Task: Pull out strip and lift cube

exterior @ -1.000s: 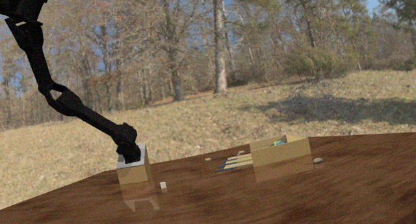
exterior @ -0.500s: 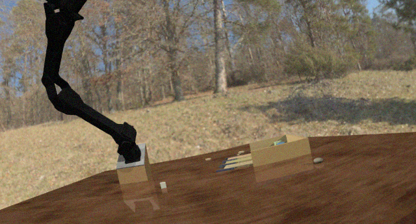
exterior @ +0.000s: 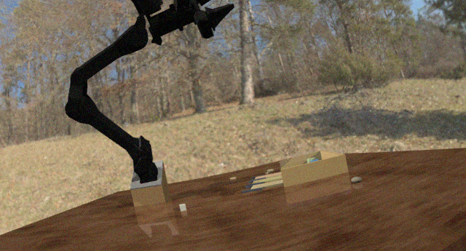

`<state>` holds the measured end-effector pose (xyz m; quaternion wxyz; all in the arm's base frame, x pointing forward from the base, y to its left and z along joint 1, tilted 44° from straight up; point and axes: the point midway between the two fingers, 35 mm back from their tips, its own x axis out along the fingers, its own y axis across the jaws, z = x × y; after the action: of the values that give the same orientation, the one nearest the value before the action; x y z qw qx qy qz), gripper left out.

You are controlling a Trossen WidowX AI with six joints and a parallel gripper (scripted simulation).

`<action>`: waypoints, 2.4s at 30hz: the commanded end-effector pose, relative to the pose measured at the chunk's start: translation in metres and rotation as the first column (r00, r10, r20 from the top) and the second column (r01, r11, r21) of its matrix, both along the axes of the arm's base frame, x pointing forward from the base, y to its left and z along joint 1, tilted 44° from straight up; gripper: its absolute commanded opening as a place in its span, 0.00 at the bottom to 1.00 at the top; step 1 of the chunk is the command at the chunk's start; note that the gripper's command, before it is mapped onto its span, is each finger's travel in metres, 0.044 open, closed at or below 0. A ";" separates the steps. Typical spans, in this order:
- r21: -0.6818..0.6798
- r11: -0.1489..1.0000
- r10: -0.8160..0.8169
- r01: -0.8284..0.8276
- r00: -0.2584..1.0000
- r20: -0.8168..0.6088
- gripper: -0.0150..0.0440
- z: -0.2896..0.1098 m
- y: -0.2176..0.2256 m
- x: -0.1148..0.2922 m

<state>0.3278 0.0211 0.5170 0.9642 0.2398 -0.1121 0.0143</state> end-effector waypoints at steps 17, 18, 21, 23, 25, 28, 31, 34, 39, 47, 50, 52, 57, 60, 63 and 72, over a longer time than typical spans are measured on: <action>-0.709 0.705 -0.452 -0.028 0.752 -0.480 0.93 -0.331 0.040 0.047; -0.743 0.667 -0.479 -0.053 0.733 -0.482 0.93 -0.346 0.040 0.041; -0.835 0.532 -0.562 -0.141 0.678 -0.473 0.93 -0.390 0.037 0.019; -0.874 0.445 -0.608 -0.196 0.650 -0.455 0.93 -0.412 0.033 0.005; -0.885 0.414 -0.623 -0.215 0.642 -0.447 0.93 -0.419 0.032 -0.001; -0.885 0.414 -0.623 -0.215 0.642 -0.447 0.93 -0.419 0.032 -0.001; -0.885 0.414 -0.623 -0.215 0.642 -0.447 0.93 -0.419 0.032 -0.001; -0.885 0.414 -0.623 -0.215 0.642 -0.447 0.93 -0.419 0.032 -0.001; -0.885 0.414 -0.623 -0.215 0.642 -0.447 0.93 -0.419 0.032 -0.001; -0.883 0.416 -0.623 -0.218 0.639 -0.451 0.89 -0.419 0.032 0.001; -0.860 0.448 -0.632 -0.246 0.593 -0.499 0.75 -0.427 0.038 0.017; -0.838 0.477 -0.639 -0.266 0.549 -0.538 0.67 -0.434 0.042 0.031; -0.780 0.549 -0.659 -0.298 0.420 -0.624 0.44 -0.457 0.049 0.060; -0.746 0.592 -0.669 -0.304 0.331 -0.666 0.31 -0.472 0.050 0.075; -0.715 0.633 -0.678 -0.298 0.234 -0.697 0.25 -0.489 0.049 0.087; -0.655 0.723 -0.683 -0.220 -0.083 -0.726 0.25 -0.541 0.038 0.103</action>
<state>0.4294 0.0666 -0.0037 0.7685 -0.1966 0.5421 -0.2772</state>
